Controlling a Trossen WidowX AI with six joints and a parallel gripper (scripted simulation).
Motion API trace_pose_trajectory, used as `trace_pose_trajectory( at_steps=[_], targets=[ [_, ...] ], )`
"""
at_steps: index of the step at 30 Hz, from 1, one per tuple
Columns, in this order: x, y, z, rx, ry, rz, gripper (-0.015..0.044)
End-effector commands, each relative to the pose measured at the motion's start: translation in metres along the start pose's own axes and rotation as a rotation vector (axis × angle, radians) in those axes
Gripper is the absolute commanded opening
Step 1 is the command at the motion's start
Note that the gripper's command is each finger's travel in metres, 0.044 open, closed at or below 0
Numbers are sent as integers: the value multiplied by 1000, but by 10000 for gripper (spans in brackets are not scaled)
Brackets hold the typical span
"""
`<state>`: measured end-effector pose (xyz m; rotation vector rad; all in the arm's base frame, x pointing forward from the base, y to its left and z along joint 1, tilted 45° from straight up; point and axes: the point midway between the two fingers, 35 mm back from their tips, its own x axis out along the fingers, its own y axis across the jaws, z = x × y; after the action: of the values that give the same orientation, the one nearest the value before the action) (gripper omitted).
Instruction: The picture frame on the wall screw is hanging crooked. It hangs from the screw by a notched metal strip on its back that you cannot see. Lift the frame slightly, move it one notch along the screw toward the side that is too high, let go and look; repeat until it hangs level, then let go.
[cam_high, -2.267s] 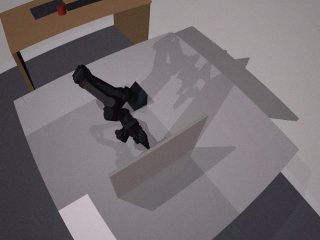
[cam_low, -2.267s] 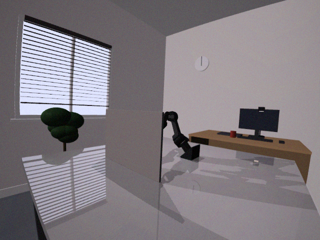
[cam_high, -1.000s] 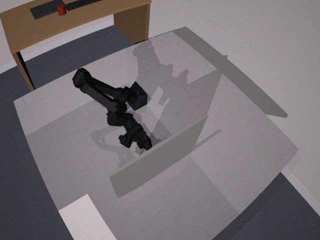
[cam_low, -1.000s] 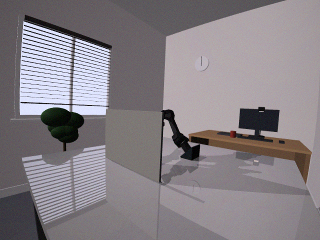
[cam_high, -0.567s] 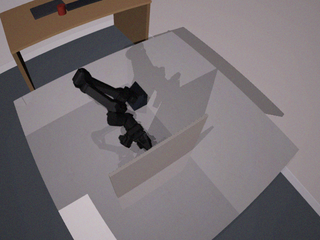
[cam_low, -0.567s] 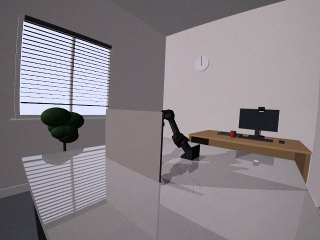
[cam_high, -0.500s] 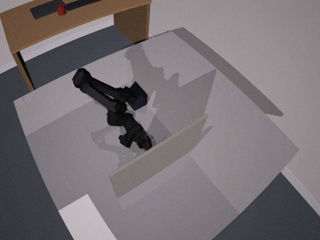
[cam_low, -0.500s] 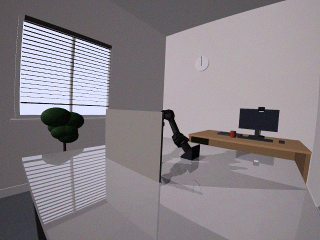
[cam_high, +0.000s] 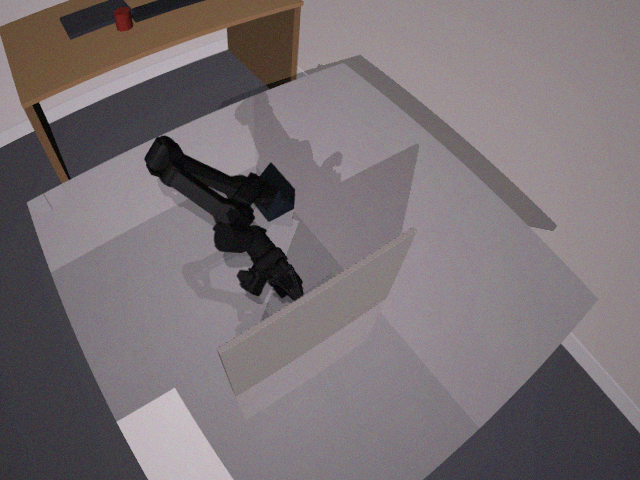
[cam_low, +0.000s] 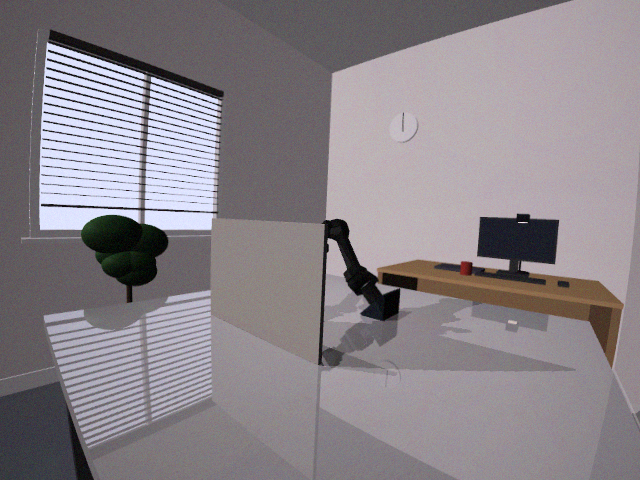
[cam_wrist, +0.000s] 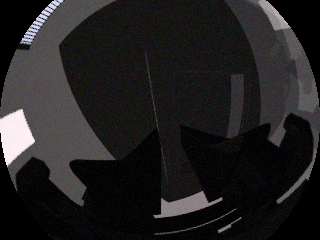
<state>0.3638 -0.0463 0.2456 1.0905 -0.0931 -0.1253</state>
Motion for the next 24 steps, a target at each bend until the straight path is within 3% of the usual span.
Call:
trace_pose_trajectory(
  at_steps=[1,3,24],
  targets=[
    [0,1,0,4,3,3,30],
    [0,1,0,4,3,3,0],
    [0,5,0,4,3,3,0]
  ],
)
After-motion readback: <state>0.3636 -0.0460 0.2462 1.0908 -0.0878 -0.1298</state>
